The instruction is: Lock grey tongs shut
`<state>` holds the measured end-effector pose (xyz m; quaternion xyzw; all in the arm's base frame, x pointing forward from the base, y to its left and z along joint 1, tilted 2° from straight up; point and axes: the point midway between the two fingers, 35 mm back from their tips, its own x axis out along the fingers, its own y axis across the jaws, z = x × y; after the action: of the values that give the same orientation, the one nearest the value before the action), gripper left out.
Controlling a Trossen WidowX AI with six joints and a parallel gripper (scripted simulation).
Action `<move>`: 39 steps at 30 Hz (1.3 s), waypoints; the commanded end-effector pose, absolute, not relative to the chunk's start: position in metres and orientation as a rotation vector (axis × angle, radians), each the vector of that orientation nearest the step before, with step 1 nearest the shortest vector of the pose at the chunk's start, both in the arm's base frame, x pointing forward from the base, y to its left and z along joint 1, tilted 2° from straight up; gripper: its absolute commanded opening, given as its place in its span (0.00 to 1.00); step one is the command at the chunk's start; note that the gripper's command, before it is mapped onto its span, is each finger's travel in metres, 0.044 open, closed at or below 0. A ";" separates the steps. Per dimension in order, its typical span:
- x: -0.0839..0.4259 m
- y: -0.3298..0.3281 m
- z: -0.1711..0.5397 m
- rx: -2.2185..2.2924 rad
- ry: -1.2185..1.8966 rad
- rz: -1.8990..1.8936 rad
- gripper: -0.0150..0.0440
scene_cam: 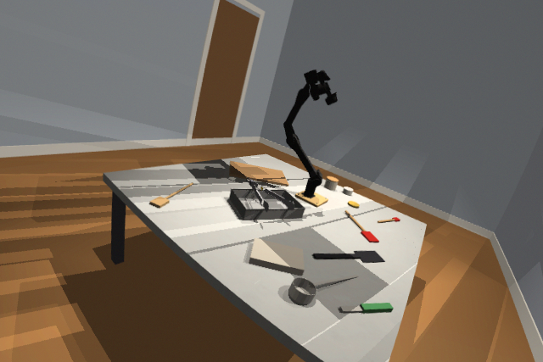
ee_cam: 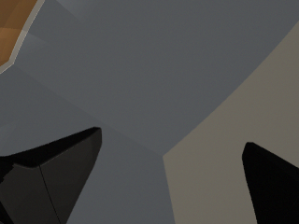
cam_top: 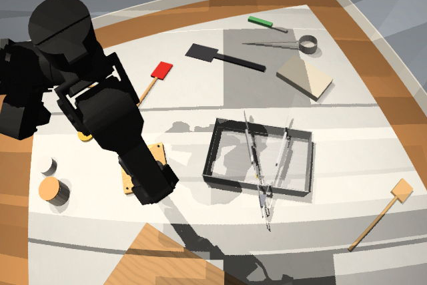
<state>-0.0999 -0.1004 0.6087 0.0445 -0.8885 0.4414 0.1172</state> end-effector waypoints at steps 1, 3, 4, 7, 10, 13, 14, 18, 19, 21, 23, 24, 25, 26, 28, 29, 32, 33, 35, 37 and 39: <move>-0.100 -0.100 0.609 0.130 -2.601 1.292 0.98; -0.102 -0.097 0.609 0.116 -2.586 1.315 1.00; -0.103 -0.093 0.608 0.101 -2.572 1.337 1.00; -0.111 -0.073 0.608 0.027 -2.492 1.434 1.00; -0.121 -0.039 0.605 -0.109 -2.337 1.576 1.00; -0.126 0.008 0.602 -0.248 -2.085 1.752 1.00; -0.126 0.024 0.600 -0.290 -1.989 1.802 1.00; -0.116 0.082 0.587 -0.440 -1.645 1.896 1.00; -0.114 0.089 0.585 -0.452 -1.601 1.906 1.00; -0.108 0.108 0.580 -0.482 -1.468 1.934 1.00; -0.097 0.133 0.573 -0.508 -1.281 1.957 1.00; -0.088 0.146 0.567 -0.531 -1.182 1.949 1.00; -0.080 0.159 0.562 -0.537 -1.078 1.951 1.00; -0.071 0.171 0.557 -0.539 -0.973 1.948 1.00; -0.050 0.194 0.547 -0.536 -0.771 1.922 1.00; -0.038 0.205 0.542 -0.527 -0.666 1.905 1.00; -0.001 0.231 0.523 -0.489 -0.384 1.821 1.00; 0.012 0.238 0.517 -0.468 -0.293 1.788 1.00; 0.041 0.251 0.504 -0.430 -0.133 1.707 1.00; 0.070 0.259 0.488 -0.380 0.031 1.620 1.00; 0.100 0.263 0.473 -0.309 0.194 1.517 1.00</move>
<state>0.0495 0.2536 0.4993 -0.1799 -0.0333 0.7405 0.6467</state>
